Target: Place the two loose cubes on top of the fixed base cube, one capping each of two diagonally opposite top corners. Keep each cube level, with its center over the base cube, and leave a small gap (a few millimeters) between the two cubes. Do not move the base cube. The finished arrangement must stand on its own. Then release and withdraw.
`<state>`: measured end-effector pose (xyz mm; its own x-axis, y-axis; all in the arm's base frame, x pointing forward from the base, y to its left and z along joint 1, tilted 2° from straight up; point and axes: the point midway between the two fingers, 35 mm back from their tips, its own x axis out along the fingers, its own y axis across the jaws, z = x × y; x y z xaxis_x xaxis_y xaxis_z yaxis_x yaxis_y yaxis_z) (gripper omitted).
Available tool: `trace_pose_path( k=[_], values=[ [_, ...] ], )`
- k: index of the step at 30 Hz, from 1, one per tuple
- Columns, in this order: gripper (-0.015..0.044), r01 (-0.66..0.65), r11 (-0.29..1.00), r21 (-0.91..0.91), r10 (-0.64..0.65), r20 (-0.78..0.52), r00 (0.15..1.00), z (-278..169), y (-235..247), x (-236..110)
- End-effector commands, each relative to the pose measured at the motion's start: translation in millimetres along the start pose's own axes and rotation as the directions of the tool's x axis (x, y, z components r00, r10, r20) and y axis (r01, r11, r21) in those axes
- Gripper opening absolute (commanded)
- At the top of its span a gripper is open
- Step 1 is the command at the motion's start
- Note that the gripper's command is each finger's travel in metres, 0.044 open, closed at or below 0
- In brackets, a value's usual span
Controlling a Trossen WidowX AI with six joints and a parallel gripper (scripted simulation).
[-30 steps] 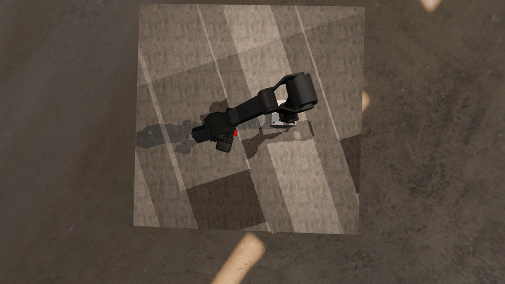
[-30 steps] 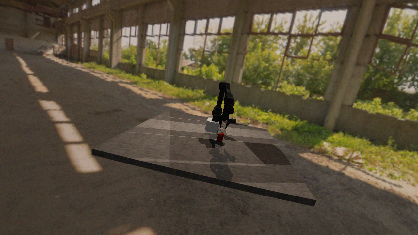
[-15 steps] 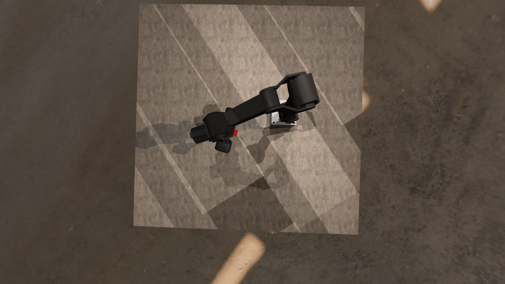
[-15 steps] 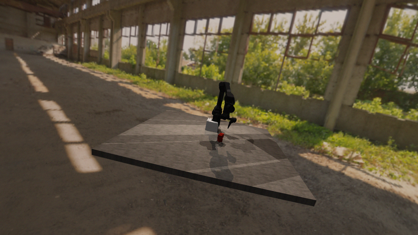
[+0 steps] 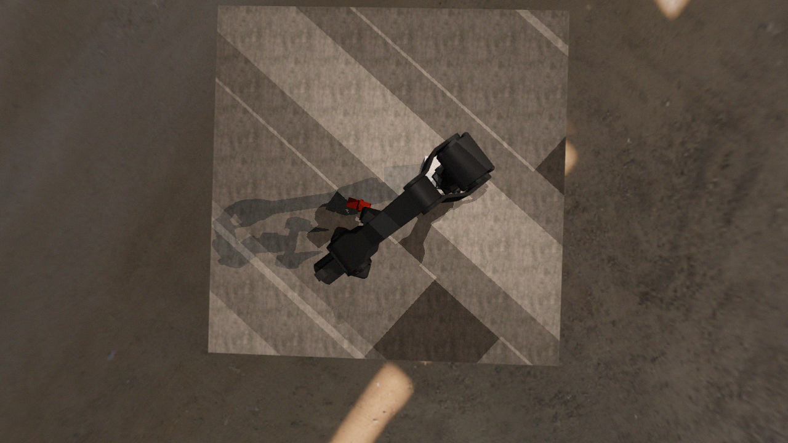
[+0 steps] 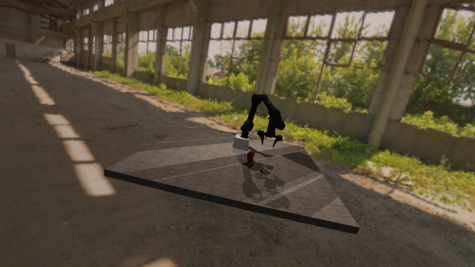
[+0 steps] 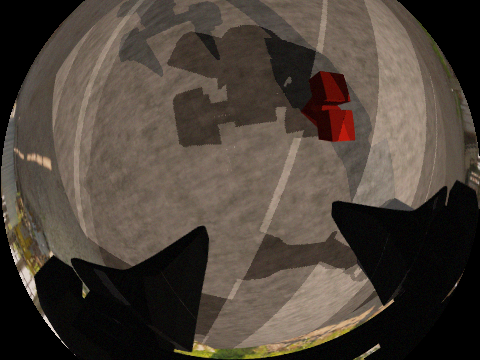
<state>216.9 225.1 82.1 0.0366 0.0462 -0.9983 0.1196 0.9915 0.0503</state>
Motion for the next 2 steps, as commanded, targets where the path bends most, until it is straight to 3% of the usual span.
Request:
trace_pose_path(
  k=[1,2],
  values=[
    [0.0400,0.004,1.000,0.010,-0.004,-0.003,1.000,-1.1,2.4,1.0],
    [0.0400,0.004,1.000,0.010,-0.004,-0.003,1.000,-1.1,2.4,1.0]
  ],
)
